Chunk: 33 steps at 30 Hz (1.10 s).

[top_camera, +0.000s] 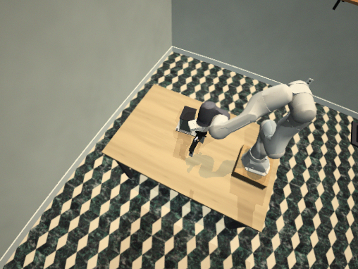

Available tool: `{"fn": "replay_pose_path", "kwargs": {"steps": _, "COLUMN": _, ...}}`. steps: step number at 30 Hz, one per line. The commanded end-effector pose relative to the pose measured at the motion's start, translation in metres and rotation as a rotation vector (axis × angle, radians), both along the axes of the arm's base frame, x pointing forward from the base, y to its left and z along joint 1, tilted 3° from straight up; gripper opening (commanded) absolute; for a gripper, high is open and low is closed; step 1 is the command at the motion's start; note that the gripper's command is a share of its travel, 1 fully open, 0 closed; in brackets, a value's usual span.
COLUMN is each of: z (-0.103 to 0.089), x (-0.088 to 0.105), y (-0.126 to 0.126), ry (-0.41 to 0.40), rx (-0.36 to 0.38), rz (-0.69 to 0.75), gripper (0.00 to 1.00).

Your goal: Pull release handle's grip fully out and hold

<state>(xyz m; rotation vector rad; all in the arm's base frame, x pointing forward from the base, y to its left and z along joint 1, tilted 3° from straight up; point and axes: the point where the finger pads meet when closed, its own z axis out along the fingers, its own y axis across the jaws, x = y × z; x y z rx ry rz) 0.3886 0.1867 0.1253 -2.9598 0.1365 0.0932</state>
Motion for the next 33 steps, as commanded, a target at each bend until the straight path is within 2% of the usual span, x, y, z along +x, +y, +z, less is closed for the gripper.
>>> {"fn": "replay_pose_path", "kwargs": {"steps": 1, "z": -0.001, "x": 0.008, "y": -0.015, "ry": 0.023, "rx": -0.038, "rz": -0.166, "gripper": 1.0}}
{"fn": "replay_pose_path", "kwargs": {"steps": 3, "z": -0.001, "x": 0.008, "y": -0.015, "ry": 0.023, "rx": -0.038, "rz": -0.166, "gripper": 1.0}}
{"fn": "replay_pose_path", "kwargs": {"steps": 4, "z": -0.002, "x": 0.017, "y": -0.032, "ry": 0.027, "rx": -0.053, "rz": -0.243, "gripper": 1.0}}
{"fn": "replay_pose_path", "kwargs": {"steps": 7, "z": -0.002, "x": 0.02, "y": -0.036, "ry": 0.028, "rx": -0.056, "rz": -0.262, "gripper": 1.0}}
{"fn": "replay_pose_path", "kwargs": {"steps": 8, "z": -0.002, "x": 0.025, "y": -0.048, "ry": 0.031, "rx": -0.066, "rz": -0.312, "gripper": 1.0}}
{"fn": "replay_pose_path", "kwargs": {"steps": 10, "z": -0.002, "x": 0.025, "y": -0.048, "ry": 0.031, "rx": -0.066, "rz": -0.312, "gripper": 1.0}}
{"fn": "replay_pose_path", "kwargs": {"steps": 11, "z": -0.003, "x": 0.032, "y": -0.064, "ry": 0.034, "rx": -0.079, "rz": -0.382, "gripper": 1.0}}
{"fn": "replay_pose_path", "kwargs": {"steps": 14, "z": -0.003, "x": 0.039, "y": -0.079, "ry": 0.037, "rx": -0.092, "rz": -0.45, "gripper": 1.0}}
{"fn": "replay_pose_path", "kwargs": {"steps": 17, "z": -0.003, "x": 0.039, "y": -0.08, "ry": 0.038, "rx": -0.092, "rz": -0.454, "gripper": 1.0}}
{"fn": "replay_pose_path", "kwargs": {"steps": 18, "z": -0.004, "x": 0.046, "y": -0.099, "ry": 0.041, "rx": -0.106, "rz": -0.531, "gripper": 1.0}}
{"fn": "replay_pose_path", "kwargs": {"steps": 20, "z": -0.004, "x": 0.049, "y": -0.109, "ry": 0.043, "rx": -0.114, "rz": -0.573, "gripper": 1.0}}
{"fn": "replay_pose_path", "kwargs": {"steps": 24, "z": -0.004, "x": 0.05, "y": -0.113, "ry": 0.044, "rx": -0.117, "rz": -0.589, "gripper": 1.0}}
{"fn": "replay_pose_path", "kwargs": {"steps": 25, "z": -0.005, "x": 0.056, "y": -0.133, "ry": 0.047, "rx": -0.132, "rz": -0.672, "gripper": 1.0}}
{"fn": "replay_pose_path", "kwargs": {"steps": 29, "z": -0.005, "x": 0.059, "y": -0.144, "ry": 0.049, "rx": -0.14, "rz": -0.716, "gripper": 1.0}}
{"fn": "replay_pose_path", "kwargs": {"steps": 30, "z": -0.006, "x": 0.062, "y": -0.16, "ry": 0.052, "rx": -0.151, "rz": -0.779, "gripper": 1.0}}
{"fn": "replay_pose_path", "kwargs": {"steps": 33, "z": -0.006, "x": 0.064, "y": -0.174, "ry": 0.054, "rx": -0.16, "rz": -0.833, "gripper": 1.0}}
